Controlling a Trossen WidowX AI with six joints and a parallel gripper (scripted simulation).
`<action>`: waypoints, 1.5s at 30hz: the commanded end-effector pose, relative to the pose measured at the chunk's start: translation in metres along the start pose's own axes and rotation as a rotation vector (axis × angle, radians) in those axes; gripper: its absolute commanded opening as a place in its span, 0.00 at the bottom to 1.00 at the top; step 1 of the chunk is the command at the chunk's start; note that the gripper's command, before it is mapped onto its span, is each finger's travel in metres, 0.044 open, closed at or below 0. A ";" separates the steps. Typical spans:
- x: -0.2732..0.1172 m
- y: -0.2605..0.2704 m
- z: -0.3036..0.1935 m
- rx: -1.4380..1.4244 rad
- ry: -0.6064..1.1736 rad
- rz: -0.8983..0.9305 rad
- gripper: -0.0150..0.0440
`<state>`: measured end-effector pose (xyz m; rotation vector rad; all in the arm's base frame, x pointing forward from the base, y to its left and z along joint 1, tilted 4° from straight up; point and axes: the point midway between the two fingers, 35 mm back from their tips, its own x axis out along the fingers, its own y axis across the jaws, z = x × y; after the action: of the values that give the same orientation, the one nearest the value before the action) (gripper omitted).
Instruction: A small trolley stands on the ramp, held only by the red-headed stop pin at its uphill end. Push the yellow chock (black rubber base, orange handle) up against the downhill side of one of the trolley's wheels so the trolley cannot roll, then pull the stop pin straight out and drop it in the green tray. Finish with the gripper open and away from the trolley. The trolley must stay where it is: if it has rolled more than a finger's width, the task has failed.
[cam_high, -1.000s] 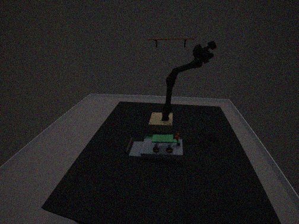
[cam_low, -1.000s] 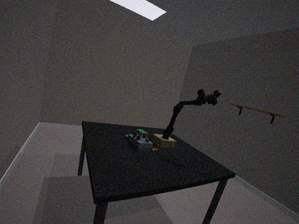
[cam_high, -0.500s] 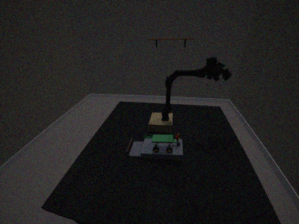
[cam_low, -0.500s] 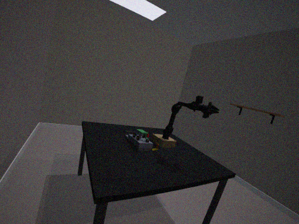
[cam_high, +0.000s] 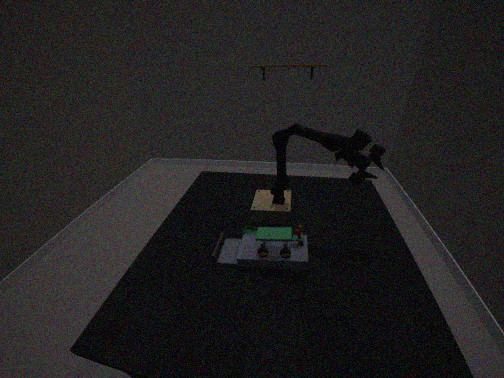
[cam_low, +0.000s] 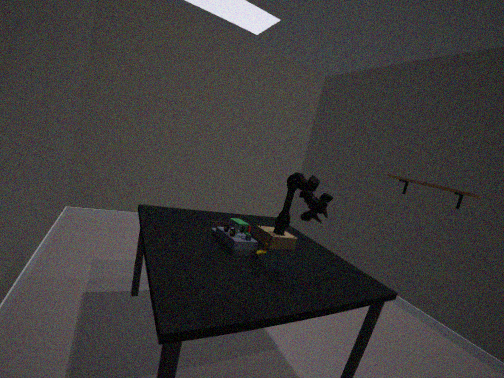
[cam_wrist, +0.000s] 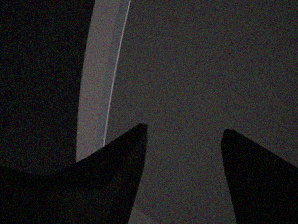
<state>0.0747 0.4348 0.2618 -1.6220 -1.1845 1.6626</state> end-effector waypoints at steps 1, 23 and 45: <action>-0.013 0.057 -0.023 0.240 0.090 0.158 0.58; -0.162 0.324 0.001 1.482 0.750 0.929 0.58; -0.140 0.364 0.007 1.482 0.750 0.929 0.58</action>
<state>0.1609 0.1420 0.0238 -1.3730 1.1393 1.3687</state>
